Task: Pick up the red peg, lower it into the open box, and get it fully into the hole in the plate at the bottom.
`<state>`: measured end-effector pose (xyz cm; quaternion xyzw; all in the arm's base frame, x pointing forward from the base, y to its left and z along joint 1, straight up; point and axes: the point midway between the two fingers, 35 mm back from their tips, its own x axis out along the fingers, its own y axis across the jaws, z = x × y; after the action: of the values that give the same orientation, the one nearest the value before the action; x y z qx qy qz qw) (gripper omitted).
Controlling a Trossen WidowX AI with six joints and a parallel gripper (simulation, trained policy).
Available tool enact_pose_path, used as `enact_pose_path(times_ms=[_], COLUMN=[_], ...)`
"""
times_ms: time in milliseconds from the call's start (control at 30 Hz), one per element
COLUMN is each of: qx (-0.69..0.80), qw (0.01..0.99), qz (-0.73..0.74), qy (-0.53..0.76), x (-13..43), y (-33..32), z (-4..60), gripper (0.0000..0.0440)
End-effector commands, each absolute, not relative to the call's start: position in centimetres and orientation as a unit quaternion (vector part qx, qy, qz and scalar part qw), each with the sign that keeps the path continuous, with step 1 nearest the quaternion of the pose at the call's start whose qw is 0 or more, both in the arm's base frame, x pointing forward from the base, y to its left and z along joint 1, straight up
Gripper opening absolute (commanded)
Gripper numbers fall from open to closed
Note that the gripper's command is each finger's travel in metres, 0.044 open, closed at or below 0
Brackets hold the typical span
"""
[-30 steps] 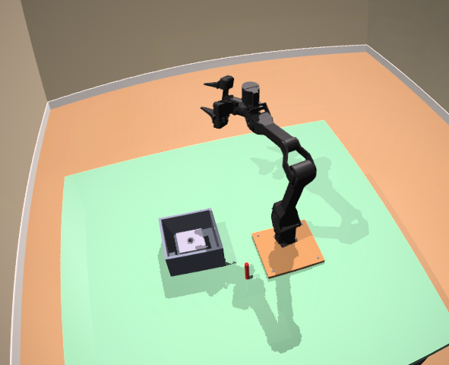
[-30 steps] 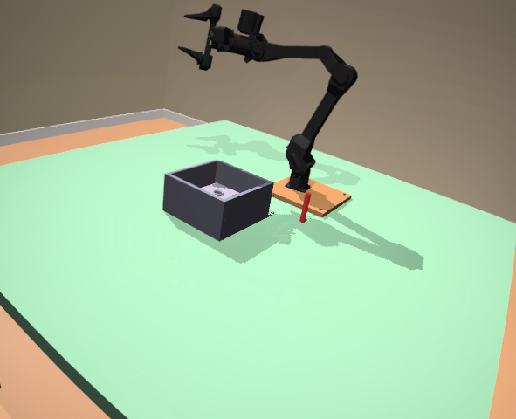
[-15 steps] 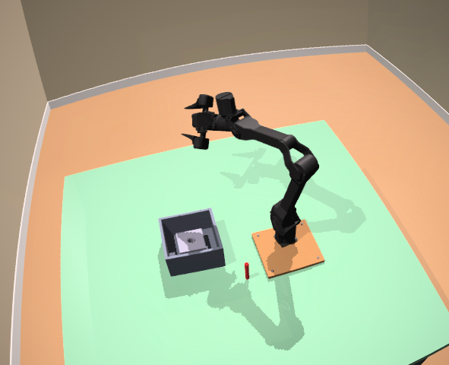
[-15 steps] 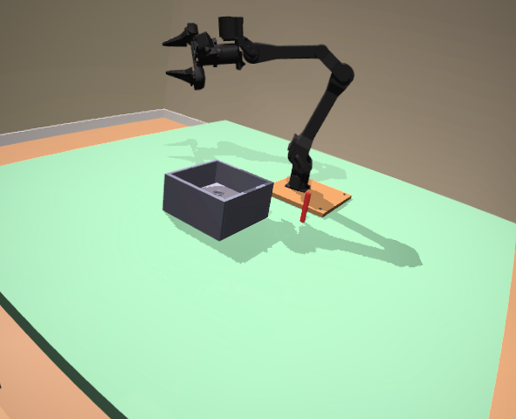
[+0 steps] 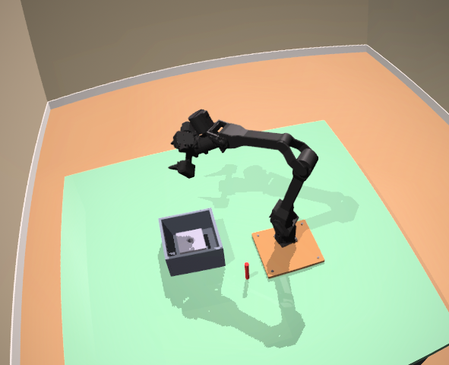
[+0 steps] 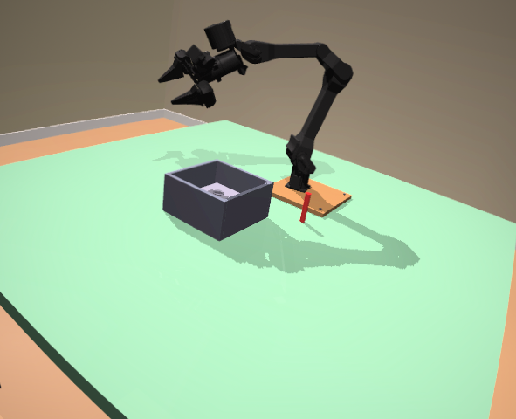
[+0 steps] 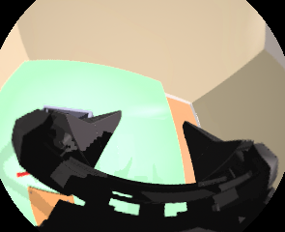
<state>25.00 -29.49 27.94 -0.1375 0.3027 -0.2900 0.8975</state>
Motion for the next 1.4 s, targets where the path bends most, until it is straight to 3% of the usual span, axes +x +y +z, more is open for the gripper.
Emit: enact_pose_path(times_ms=[0, 633, 1367], qx=[-0.097, 0.142, 0.247], qw=[0.900, 0.849, 0.706], qz=[-0.280, -0.228, -0.286], qy=[0.319, 0.456, 0.599], x=[26.2, 30.2, 24.3], y=[-27.8, -11.7, 3.4], z=[26.9, 21.0, 16.3], gripper=[0.0440, 0.0440, 0.0440])
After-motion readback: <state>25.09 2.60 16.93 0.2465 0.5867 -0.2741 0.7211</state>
